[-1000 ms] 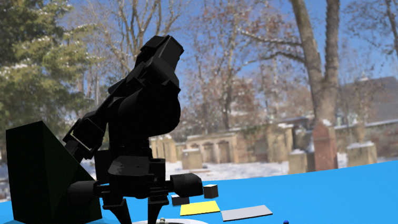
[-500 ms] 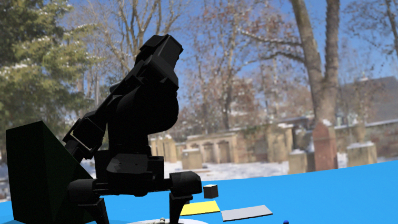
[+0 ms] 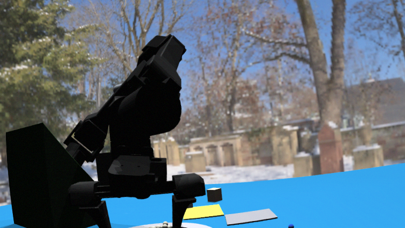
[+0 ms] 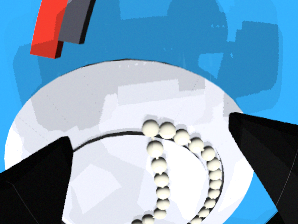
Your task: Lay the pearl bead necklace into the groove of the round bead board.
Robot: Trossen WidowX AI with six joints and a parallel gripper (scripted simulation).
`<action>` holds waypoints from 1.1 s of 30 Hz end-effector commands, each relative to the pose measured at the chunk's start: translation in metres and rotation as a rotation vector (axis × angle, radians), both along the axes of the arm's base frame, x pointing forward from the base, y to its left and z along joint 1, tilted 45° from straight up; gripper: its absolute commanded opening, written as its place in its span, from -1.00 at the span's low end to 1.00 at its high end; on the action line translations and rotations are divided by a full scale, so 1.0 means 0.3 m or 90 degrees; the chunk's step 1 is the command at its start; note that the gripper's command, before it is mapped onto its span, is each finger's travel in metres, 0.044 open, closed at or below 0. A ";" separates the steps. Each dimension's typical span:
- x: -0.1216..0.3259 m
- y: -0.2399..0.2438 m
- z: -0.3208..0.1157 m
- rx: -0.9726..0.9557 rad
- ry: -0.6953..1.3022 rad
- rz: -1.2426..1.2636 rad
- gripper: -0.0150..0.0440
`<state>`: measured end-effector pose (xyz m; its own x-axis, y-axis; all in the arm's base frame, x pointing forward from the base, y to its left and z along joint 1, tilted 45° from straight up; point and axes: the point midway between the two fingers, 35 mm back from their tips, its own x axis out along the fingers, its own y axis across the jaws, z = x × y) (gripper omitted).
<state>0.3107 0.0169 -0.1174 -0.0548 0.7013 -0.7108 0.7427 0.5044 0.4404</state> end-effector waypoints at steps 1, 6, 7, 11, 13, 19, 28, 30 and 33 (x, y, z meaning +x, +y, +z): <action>0.001 0.000 0.002 0.001 -0.002 0.002 1.00; -0.015 -0.042 0.070 -0.011 0.134 -0.136 0.56; -0.020 -0.052 0.085 -0.013 0.165 -0.167 0.47; -0.023 -0.059 0.098 -0.015 0.189 -0.192 0.11; -0.023 -0.059 0.098 -0.015 0.189 -0.192 -0.07; -0.024 -0.056 0.095 -0.015 0.189 -0.192 -0.08; -0.015 -0.038 0.077 -0.016 0.180 -0.189 -0.08; -0.015 -0.033 0.073 -0.016 0.181 -0.189 -0.08; -0.017 -0.023 0.062 -0.016 0.182 -0.190 -0.08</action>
